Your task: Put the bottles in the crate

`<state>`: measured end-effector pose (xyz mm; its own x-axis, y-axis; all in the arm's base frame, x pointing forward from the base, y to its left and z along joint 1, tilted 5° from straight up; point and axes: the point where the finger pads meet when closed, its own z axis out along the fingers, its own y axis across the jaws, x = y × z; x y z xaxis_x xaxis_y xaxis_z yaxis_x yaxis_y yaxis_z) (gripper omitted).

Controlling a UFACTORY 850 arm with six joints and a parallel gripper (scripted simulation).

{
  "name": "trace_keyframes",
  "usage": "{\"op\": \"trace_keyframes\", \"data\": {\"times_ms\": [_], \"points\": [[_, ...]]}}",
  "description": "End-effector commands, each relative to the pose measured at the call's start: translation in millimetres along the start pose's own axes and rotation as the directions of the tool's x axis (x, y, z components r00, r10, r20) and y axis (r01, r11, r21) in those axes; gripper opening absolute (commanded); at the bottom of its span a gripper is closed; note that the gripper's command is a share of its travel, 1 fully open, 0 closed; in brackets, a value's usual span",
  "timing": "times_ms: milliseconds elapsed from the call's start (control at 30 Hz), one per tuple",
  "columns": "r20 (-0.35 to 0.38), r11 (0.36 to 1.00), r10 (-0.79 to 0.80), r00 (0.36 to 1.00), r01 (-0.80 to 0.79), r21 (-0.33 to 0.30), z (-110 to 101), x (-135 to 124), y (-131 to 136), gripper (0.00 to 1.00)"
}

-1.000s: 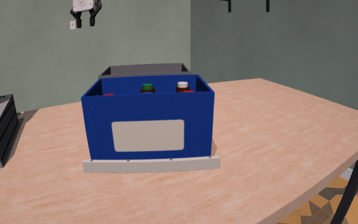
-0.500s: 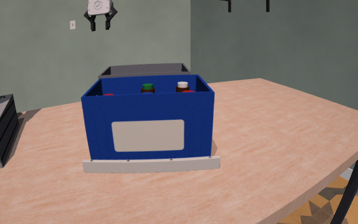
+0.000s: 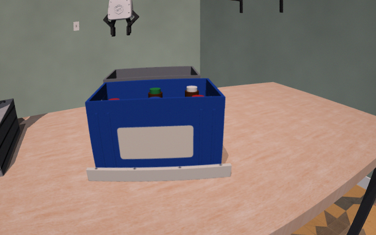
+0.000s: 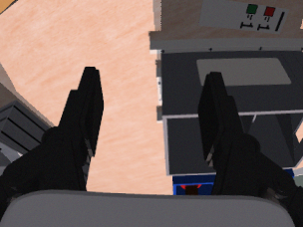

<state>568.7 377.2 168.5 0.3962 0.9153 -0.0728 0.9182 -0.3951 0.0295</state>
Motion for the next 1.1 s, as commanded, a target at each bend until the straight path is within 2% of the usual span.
{"op": "trace_keyframes", "data": {"times_ms": [0, 967, 1067], "points": [[-0.002, 1.000, 0.000, 1.000, 0.000, -0.001, 3.3, 7.3, 14.7, 0.65], [-0.002, 1.000, 0.000, 1.000, 0.000, -0.001, 46.0, 54.2, 133.8, 0.65], [-0.002, 1.000, 0.000, 1.000, 0.000, -0.001, 47.6, 55.9, 138.2, 0.65]]}}
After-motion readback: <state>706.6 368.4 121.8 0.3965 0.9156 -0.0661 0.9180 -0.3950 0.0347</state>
